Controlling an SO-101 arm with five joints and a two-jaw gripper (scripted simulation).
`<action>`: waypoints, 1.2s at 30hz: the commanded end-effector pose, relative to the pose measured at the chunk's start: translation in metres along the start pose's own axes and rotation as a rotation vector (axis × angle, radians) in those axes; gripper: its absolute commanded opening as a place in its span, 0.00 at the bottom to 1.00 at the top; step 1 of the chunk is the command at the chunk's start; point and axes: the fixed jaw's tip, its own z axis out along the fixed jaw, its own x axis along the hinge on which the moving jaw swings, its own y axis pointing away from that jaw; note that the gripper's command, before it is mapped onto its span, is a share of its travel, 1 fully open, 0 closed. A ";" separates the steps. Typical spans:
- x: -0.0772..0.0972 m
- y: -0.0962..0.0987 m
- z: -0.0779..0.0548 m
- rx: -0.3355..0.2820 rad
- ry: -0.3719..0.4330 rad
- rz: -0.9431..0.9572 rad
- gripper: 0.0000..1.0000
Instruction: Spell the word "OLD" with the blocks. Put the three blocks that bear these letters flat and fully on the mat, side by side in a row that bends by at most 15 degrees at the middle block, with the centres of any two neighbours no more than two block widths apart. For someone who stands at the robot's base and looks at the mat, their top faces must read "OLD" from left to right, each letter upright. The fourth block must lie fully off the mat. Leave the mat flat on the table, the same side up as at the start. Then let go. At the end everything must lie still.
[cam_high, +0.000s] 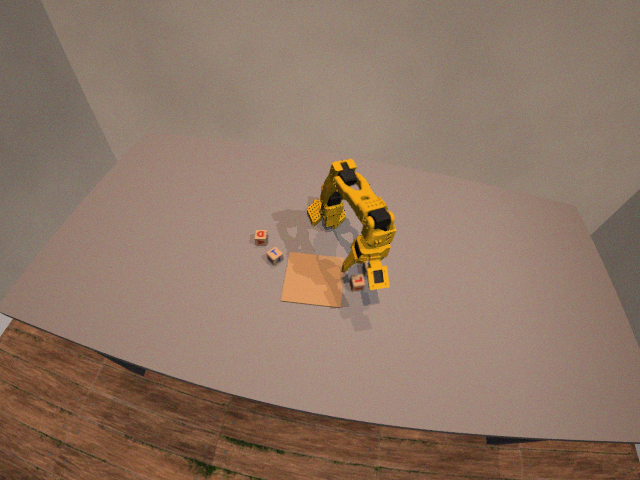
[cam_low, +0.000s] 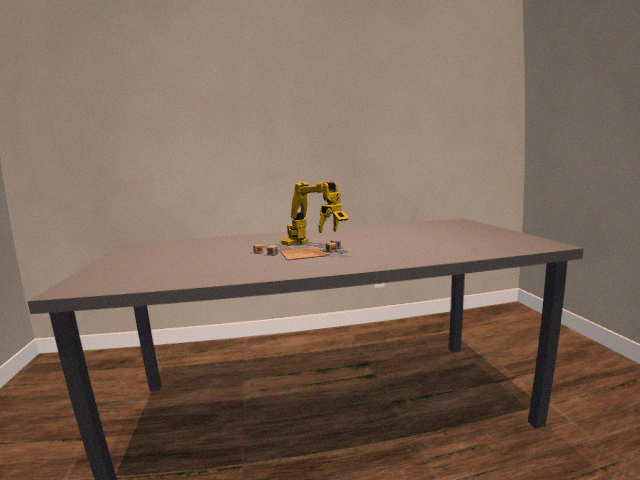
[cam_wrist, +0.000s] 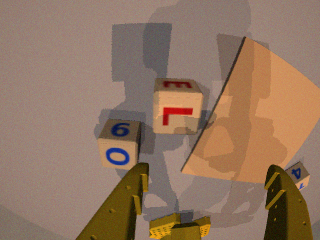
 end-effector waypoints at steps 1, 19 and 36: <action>-0.005 0.002 -0.015 -0.017 -0.075 0.000 0.36; -0.008 0.003 -0.041 -0.045 -0.203 0.000 0.36; 0.003 0.000 -0.112 -0.120 -0.554 0.000 0.35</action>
